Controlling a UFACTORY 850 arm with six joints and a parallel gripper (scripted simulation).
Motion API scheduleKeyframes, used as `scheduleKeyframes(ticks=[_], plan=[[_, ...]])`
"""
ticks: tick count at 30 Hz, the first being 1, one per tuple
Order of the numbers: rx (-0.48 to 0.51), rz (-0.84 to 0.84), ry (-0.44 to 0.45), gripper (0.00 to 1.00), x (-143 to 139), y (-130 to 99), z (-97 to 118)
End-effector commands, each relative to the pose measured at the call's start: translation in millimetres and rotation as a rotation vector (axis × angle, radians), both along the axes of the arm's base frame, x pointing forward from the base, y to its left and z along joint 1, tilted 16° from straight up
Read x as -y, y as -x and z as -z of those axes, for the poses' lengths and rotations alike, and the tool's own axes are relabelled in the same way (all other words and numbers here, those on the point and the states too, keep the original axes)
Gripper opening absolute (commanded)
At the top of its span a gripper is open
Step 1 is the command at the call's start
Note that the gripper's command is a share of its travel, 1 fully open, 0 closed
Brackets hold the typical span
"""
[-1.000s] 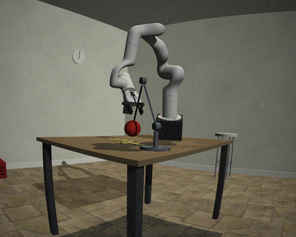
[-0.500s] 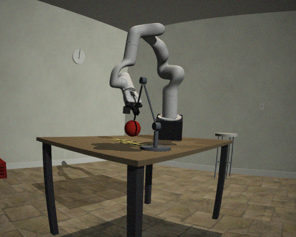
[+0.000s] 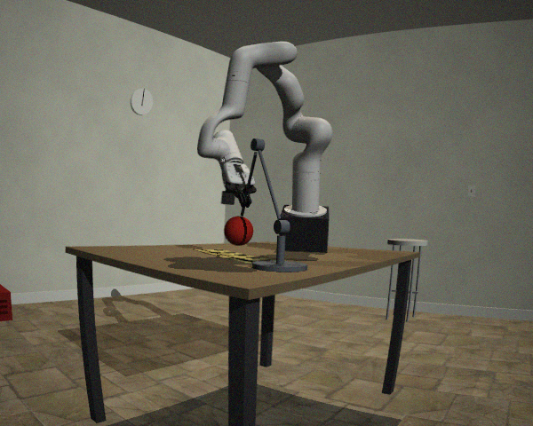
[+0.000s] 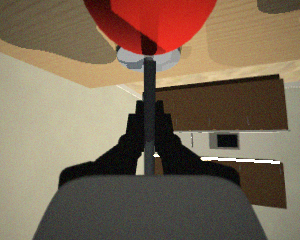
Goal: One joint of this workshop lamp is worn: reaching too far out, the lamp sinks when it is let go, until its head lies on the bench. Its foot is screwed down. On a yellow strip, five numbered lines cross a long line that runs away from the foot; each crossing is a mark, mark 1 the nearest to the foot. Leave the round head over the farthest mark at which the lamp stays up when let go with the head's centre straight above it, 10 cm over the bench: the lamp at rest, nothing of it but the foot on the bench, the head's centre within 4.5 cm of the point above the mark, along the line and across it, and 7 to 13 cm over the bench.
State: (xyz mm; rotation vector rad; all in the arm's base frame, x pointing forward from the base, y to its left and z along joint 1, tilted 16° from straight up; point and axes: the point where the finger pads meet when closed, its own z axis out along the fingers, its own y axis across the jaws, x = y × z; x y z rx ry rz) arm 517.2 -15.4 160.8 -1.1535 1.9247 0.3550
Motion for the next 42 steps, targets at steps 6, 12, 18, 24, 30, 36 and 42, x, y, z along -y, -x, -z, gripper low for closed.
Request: scheduleKeyframes(ticks=[6, 12, 18, 24, 30, 36, 42], plan=[[0.002, 0.0, 0.0, 0.0, 13.4, 7.1, 4.4], [0.002, 0.001, 0.0, 0.0, 26.6, 14.7, 9.4], [0.002, 0.001, 0.0, 0.0, 35.3, 19.7, 12.6], [0.002, 0.0, 0.0, 0.0, 48.1, 26.8, 16.8], [0.002, 0.0, 0.0, 0.0, 60.9, 34.0, 21.1], [0.002, -0.001, 0.0, 0.0, 65.4, 36.5, 22.6], [0.002, -0.001, 0.0, 0.0, 66.4, 36.9, 22.8]])
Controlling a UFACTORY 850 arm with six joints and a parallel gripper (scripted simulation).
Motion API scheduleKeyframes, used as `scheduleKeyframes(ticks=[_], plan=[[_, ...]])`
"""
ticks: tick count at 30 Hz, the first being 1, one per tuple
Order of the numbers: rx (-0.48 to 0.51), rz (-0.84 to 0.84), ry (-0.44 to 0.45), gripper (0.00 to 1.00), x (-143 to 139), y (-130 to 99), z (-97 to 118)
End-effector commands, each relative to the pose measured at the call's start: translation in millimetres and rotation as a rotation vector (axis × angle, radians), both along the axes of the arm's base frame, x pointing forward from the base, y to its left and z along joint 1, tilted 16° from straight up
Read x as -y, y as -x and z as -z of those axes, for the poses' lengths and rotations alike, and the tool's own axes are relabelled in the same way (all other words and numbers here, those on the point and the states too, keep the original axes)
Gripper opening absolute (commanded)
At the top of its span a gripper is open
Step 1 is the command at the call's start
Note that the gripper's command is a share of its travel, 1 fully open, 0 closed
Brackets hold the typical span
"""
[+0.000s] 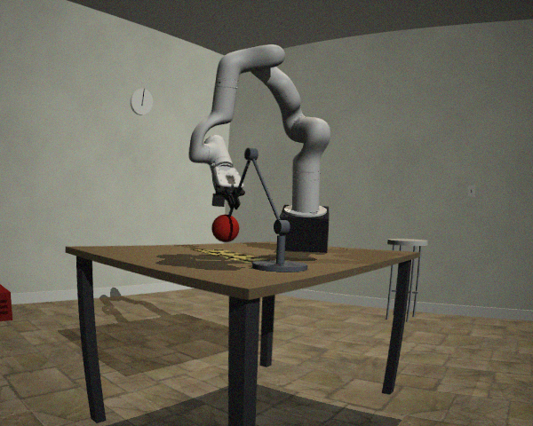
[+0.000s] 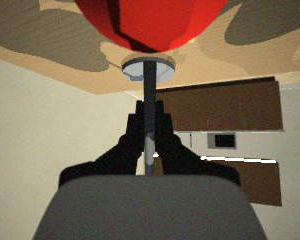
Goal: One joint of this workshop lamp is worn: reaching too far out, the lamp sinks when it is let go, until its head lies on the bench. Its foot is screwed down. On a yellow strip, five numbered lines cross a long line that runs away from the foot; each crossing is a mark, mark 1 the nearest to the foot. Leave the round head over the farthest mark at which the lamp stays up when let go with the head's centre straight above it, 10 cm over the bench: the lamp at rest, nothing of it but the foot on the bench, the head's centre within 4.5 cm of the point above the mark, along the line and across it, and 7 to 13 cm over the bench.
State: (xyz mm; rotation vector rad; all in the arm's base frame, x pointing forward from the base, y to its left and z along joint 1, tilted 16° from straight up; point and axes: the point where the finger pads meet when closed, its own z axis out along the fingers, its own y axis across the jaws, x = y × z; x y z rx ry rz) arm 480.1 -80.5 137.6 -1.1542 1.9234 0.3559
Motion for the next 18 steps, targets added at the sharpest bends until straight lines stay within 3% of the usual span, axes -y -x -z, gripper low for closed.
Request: scheduleKeyframes(ticks=[1, 9, 10, 18], plan=[[0.001, 0.0, 0.001, 0.0, 1.3, -0.2, -0.3], [0.001, 0.0, 0.001, 0.0, 2.3, 0.3, -0.1], [0.001, 0.0, 0.001, 1.0, 2.3, 0.3, -0.1], [0.001, 0.0, 0.001, 1.0, 2.1, 0.2, -0.1]])
